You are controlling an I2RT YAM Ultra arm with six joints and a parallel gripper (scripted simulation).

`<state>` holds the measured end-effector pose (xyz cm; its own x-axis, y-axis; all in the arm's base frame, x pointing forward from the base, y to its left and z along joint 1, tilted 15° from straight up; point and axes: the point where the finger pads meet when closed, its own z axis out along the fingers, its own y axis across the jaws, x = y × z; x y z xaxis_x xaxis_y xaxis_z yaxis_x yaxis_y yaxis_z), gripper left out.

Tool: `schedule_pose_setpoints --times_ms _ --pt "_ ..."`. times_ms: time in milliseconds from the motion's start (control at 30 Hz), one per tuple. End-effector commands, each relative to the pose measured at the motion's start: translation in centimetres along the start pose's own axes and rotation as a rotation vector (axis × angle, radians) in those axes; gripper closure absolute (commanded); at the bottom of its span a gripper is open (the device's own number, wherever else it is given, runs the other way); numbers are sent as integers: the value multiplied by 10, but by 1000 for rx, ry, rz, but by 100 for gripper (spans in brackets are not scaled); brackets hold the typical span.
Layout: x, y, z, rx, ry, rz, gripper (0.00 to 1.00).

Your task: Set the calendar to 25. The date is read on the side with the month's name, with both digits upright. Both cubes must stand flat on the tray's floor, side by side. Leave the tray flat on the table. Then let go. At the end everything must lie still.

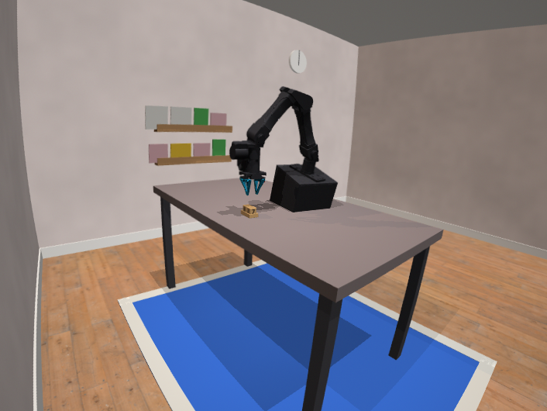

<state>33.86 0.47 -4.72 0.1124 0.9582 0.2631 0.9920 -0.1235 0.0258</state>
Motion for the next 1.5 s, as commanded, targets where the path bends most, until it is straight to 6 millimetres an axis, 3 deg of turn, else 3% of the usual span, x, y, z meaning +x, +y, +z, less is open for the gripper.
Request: schedule_pose_setpoints --times_ms 0,733,1467 --pt "0 3 -1 -13 -2 3 53" --pt "1 4 30 -13 -1 3 53" --pt "1 4 45 -13 -1 3 53"
